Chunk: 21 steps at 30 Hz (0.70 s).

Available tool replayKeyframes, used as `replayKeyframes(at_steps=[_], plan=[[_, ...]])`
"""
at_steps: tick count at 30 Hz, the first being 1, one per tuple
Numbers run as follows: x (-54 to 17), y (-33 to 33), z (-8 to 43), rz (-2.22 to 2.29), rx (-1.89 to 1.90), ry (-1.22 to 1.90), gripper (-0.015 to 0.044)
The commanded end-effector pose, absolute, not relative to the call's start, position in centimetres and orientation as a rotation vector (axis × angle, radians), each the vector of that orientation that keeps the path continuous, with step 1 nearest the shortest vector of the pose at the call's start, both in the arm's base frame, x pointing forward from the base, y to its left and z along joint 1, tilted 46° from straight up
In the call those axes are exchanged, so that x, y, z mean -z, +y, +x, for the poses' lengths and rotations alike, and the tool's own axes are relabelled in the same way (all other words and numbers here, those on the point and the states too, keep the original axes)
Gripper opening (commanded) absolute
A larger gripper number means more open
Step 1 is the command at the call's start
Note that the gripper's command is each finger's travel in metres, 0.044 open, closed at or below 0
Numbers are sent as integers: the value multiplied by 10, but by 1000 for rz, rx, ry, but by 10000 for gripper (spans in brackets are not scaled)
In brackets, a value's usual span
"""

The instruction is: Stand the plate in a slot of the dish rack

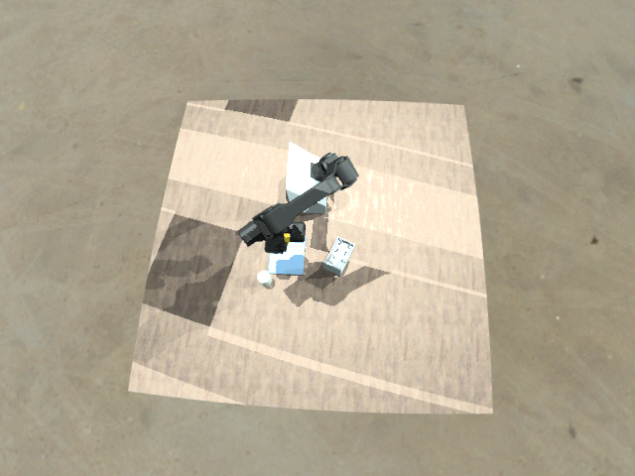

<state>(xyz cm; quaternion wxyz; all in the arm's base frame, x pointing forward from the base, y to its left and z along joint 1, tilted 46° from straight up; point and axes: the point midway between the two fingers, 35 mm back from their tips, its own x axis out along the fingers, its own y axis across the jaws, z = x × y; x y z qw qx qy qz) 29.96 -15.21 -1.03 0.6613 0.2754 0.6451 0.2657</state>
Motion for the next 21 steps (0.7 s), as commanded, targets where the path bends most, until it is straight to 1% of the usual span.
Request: replayKeyframes(at_steps=[1, 6, 21], plan=[[-2, -165, 299, 613, -602, 1456, 0], [-6, -165, 299, 630, -586, 1464, 0], [-66, -120, 297, 1016, -190, 1617, 0]])
